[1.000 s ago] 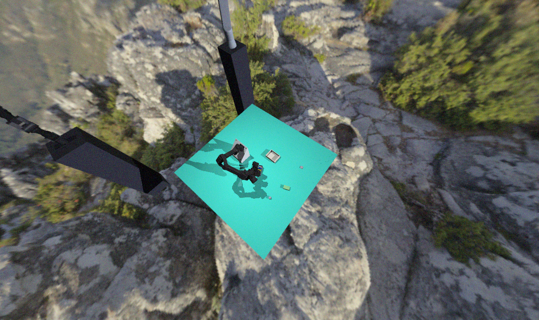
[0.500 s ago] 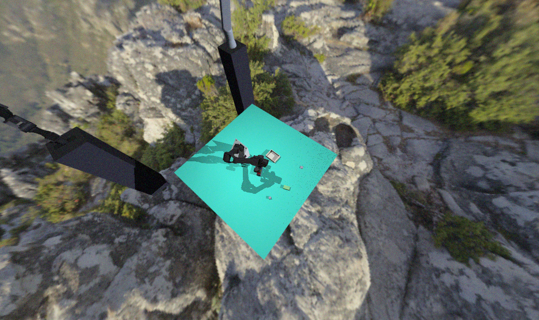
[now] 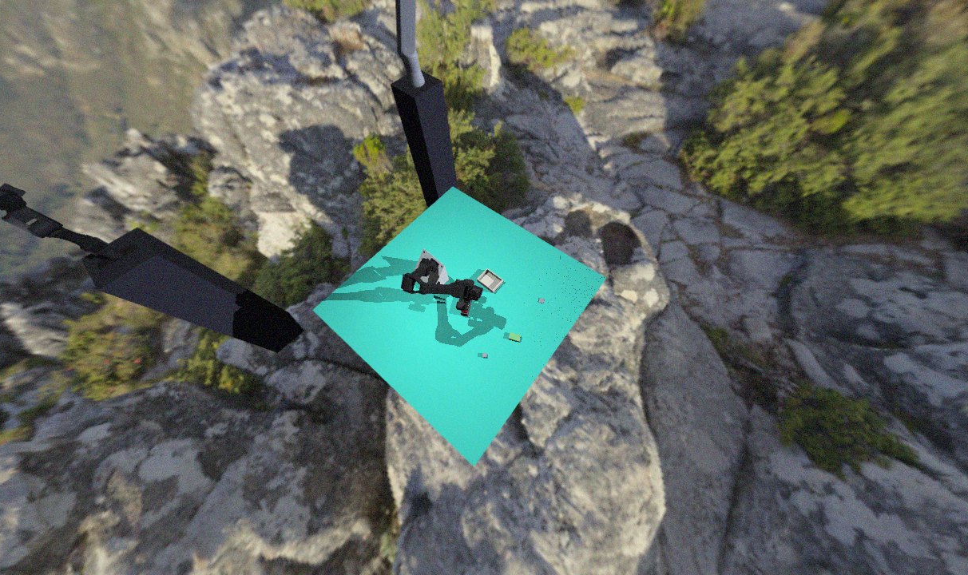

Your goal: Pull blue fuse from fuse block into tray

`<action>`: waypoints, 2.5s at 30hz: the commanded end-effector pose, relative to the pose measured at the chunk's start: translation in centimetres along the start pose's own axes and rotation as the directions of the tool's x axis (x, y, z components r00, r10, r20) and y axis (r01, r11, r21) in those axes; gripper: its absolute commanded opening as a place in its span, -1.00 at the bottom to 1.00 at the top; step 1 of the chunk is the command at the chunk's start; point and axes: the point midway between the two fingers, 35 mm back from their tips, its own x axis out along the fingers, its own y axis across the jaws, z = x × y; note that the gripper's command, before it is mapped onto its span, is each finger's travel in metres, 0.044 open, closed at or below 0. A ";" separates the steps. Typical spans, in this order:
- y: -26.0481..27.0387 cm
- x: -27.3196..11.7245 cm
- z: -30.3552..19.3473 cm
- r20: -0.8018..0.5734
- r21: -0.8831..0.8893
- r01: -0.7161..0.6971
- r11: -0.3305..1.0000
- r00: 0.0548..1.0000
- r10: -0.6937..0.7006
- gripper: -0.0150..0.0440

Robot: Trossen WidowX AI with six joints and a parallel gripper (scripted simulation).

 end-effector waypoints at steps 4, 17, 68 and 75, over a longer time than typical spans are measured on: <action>0.0 0.8 -0.1 -0.004 -0.005 0.005 1.000 1.000 -0.005 -0.26; 0.0 2.1 -0.1 -0.005 -0.005 0.006 1.000 1.000 -0.006 -0.26; 0.1 2.8 -0.1 -0.003 -0.002 0.002 1.000 1.000 -0.002 -0.49; 0.1 2.5 0.0 -0.003 -0.003 0.002 1.000 1.000 -0.002 -0.49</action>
